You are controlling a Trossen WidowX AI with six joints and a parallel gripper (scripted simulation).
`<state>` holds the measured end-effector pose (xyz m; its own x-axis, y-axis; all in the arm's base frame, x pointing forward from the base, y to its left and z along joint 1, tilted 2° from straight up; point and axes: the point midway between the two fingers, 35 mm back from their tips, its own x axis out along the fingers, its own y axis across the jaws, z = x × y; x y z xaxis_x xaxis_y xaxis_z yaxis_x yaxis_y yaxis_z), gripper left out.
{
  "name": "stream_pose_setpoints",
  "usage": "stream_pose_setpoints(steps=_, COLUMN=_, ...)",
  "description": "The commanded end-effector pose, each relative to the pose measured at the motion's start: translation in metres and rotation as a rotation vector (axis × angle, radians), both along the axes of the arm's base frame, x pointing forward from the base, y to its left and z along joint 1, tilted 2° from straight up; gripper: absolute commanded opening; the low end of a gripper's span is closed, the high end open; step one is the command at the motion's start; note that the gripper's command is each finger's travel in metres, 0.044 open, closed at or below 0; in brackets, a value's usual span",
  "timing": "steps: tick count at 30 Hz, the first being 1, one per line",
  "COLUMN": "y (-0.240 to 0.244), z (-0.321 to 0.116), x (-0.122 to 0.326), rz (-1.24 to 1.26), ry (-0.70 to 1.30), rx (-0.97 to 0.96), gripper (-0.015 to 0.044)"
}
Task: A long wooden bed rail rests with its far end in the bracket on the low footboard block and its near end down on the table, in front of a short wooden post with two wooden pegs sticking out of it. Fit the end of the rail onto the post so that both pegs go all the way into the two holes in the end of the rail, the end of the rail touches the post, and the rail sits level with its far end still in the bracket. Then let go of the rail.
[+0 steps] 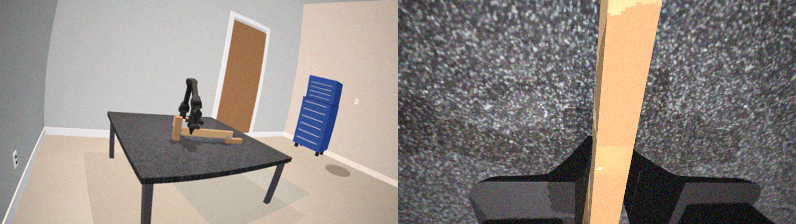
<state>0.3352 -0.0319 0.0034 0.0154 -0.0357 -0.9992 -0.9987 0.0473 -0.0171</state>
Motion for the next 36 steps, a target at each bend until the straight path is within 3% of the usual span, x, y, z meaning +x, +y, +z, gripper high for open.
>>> stream_pose_setpoints(steps=1, y=-0.003, z=0.0007, x=0.0006, rz=0.001, ry=-0.004, rx=-0.004, gripper=0.0)
stream_pose_setpoints(steps=36, y=-0.0043, z=0.0048, x=0.0005, rz=0.001, ry=-0.004, rx=-0.004, gripper=0.0)
